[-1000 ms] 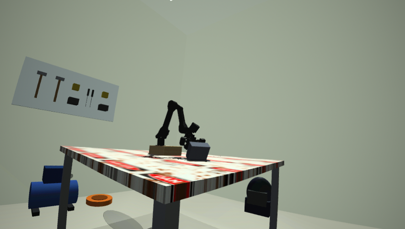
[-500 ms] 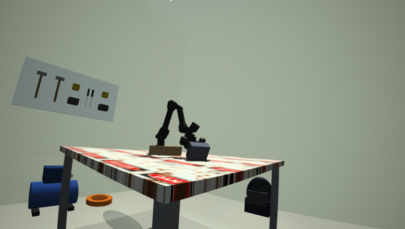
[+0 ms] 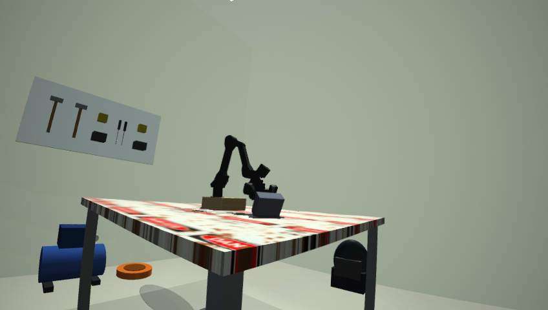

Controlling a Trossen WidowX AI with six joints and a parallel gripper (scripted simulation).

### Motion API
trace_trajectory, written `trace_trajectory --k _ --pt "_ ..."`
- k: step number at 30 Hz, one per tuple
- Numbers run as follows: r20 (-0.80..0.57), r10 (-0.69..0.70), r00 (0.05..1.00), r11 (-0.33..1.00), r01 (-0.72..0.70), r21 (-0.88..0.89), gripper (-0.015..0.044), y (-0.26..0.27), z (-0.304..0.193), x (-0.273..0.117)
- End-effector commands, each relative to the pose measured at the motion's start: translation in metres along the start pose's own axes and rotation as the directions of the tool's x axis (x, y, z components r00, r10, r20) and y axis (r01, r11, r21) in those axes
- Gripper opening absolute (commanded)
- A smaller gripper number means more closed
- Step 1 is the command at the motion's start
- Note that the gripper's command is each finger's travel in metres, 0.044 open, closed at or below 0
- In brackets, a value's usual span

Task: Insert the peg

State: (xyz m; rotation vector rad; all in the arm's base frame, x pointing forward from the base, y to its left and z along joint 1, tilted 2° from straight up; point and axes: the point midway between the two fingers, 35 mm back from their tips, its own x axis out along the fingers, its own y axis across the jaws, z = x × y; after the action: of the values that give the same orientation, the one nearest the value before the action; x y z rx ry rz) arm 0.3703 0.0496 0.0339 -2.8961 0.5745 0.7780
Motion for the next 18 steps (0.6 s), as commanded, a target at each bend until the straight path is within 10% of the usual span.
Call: trace_trajectory --k 1,18 --pt "0.002 0.006 1.000 1.000 -0.006 0.001 0.0440 0.001 0.001 -0.005" --pt "0.006 0.003 1.000 1.000 -0.003 0.000 0.0440 -0.002 0.000 -0.025"
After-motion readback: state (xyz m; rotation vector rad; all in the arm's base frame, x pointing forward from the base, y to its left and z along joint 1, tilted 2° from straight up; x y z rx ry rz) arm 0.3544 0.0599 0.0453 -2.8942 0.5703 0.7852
